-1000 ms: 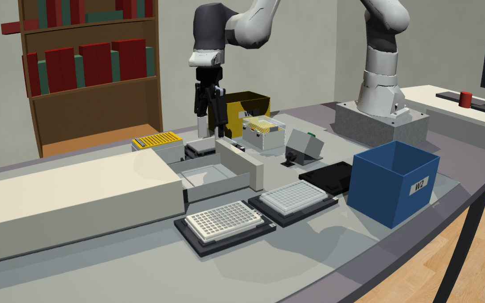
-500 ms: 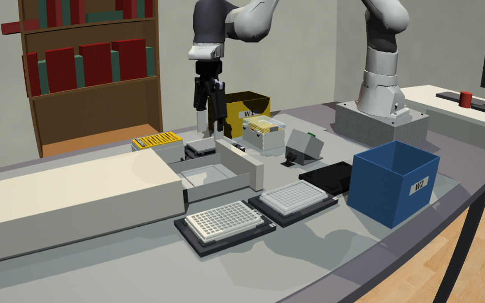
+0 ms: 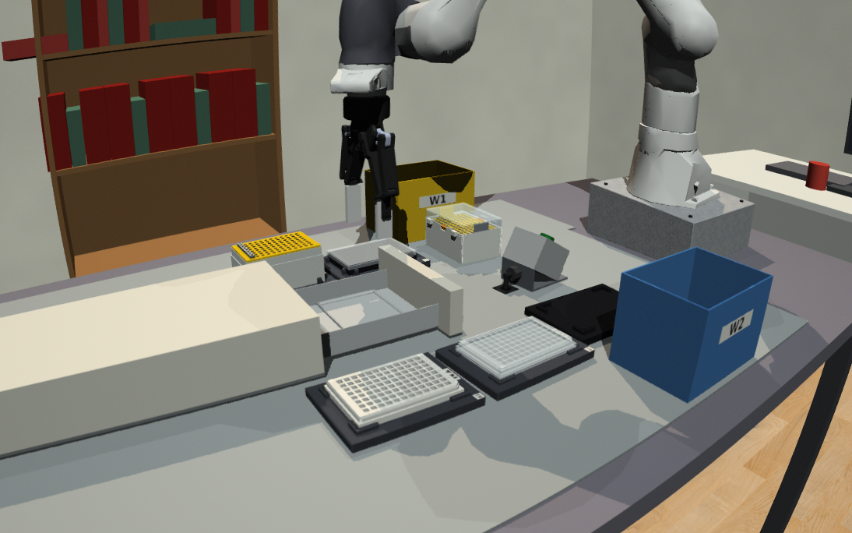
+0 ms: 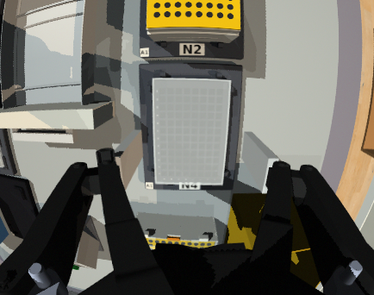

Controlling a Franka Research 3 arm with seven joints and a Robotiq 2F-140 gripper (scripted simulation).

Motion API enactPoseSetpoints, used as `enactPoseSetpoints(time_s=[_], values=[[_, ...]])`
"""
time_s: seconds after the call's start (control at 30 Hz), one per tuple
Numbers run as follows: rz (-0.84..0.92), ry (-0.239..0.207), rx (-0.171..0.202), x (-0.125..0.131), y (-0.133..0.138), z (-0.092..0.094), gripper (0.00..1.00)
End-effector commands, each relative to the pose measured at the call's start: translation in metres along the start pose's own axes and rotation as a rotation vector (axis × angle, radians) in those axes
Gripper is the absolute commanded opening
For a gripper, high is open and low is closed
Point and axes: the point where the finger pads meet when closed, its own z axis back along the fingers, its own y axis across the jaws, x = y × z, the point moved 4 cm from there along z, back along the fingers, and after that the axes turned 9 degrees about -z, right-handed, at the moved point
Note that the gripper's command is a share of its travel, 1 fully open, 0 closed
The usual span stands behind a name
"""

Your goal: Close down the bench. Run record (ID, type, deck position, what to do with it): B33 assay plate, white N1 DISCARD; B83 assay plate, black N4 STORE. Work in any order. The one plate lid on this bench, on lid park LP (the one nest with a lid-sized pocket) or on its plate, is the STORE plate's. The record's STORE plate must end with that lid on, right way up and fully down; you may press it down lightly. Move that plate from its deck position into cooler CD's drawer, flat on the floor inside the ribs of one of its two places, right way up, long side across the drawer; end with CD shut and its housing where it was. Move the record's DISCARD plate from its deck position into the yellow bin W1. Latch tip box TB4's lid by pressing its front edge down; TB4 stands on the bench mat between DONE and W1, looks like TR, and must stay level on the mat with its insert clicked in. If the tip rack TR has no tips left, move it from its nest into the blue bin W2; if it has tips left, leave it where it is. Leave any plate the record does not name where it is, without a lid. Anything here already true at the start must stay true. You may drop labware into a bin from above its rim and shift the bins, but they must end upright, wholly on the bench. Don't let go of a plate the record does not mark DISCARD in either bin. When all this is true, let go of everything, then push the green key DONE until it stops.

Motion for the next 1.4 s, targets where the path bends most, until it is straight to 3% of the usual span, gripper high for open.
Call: enactPoseSetpoints(time_s=[0.0, 1.37], values=[[0.004, -0.008, -0.003, 0.002, 0.000, 0.004, 0.66], [0.004, -0.008, -0.003, 0.002, 0.000, 0.053, 0.66]])
